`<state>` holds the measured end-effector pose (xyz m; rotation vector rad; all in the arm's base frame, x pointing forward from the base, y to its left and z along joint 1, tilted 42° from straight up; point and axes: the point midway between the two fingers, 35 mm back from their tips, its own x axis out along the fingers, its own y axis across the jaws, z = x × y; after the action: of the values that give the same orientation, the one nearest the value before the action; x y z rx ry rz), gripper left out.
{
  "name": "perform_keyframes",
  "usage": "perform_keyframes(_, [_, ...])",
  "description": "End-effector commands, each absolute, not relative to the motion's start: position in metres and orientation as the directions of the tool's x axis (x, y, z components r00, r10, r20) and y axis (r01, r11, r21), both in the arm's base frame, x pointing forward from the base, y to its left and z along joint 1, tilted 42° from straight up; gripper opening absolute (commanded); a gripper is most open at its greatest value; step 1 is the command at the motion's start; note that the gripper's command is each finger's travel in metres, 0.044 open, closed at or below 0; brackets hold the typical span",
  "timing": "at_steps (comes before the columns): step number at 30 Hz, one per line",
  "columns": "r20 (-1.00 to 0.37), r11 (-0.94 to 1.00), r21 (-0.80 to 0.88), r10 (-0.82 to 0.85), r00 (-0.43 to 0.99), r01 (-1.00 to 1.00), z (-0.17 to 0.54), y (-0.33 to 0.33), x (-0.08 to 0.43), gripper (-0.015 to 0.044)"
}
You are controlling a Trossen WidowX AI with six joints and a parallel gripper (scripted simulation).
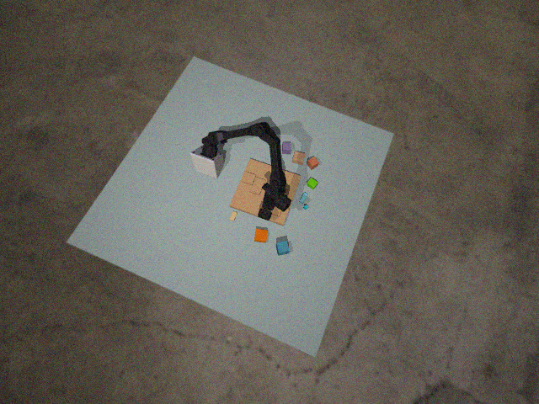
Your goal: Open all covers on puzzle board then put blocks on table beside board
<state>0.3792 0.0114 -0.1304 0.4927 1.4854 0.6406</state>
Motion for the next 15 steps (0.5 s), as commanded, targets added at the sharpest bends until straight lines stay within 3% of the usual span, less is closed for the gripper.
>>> perform_keyframes(1, [-0.747, 0.743, 0.664, 0.665, -0.023, -0.087, -0.130, 0.012, 0.385, 0.0000])
perform_keyframes(15, [-0.747, 0.743, 0.664, 0.665, -0.022, -0.087, -0.129, 0.014, 0.399, 0.0000])
